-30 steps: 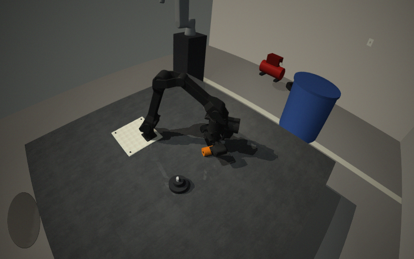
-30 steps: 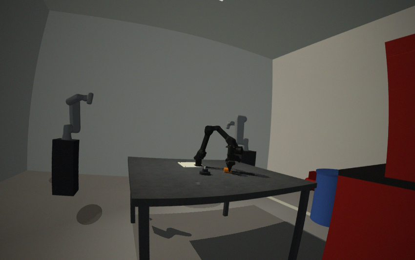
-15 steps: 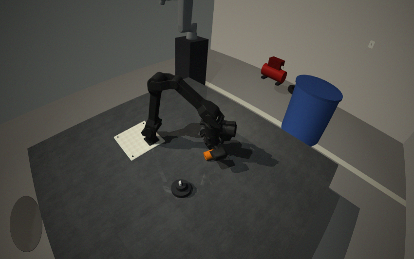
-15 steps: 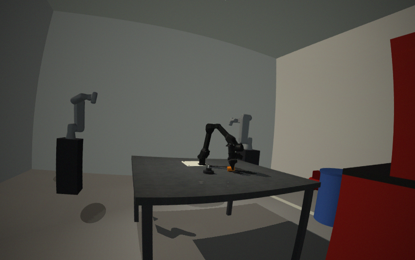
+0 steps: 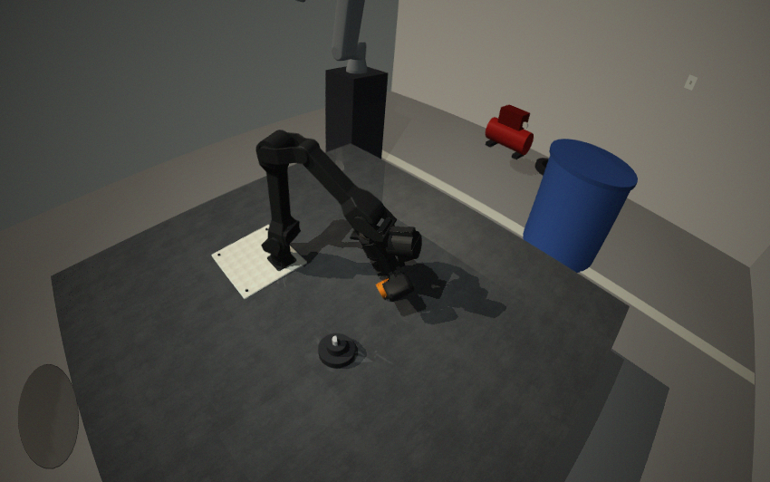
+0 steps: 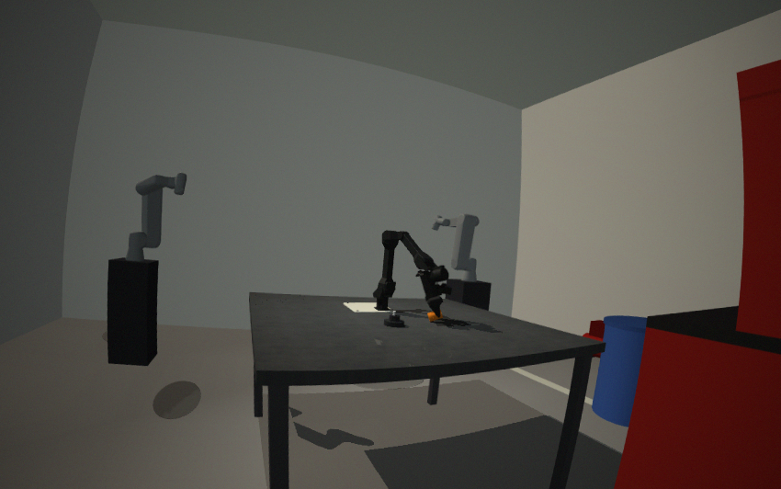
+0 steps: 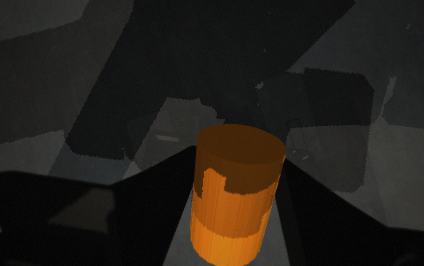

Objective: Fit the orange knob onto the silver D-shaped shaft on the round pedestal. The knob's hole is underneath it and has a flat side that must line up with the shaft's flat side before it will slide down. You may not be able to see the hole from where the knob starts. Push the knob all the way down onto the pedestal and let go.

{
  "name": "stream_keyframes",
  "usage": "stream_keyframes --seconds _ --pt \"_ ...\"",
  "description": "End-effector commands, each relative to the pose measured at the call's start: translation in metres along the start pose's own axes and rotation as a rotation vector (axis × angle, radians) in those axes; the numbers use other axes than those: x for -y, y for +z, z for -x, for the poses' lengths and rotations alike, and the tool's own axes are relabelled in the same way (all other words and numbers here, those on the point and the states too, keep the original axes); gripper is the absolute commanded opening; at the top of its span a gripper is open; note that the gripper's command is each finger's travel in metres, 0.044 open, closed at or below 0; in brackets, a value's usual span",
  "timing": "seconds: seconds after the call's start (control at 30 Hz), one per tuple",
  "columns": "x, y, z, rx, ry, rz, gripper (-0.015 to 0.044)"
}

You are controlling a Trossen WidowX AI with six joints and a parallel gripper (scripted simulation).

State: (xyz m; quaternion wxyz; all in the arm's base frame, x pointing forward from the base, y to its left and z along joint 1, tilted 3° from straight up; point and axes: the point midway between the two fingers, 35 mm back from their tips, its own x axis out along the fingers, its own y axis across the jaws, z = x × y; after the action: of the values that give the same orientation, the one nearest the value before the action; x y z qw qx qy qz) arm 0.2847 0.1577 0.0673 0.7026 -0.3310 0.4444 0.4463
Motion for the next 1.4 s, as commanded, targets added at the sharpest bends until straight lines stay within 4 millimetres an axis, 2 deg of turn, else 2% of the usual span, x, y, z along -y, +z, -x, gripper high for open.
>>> stream_keyframes --seconds 0.0,1.37 --pt "0.000 -0.003 0.003 0.069 0.000 0.003 0.0181" --pt "0.000 -0.041 0.016 0.678 -0.001 0.003 0.0181"
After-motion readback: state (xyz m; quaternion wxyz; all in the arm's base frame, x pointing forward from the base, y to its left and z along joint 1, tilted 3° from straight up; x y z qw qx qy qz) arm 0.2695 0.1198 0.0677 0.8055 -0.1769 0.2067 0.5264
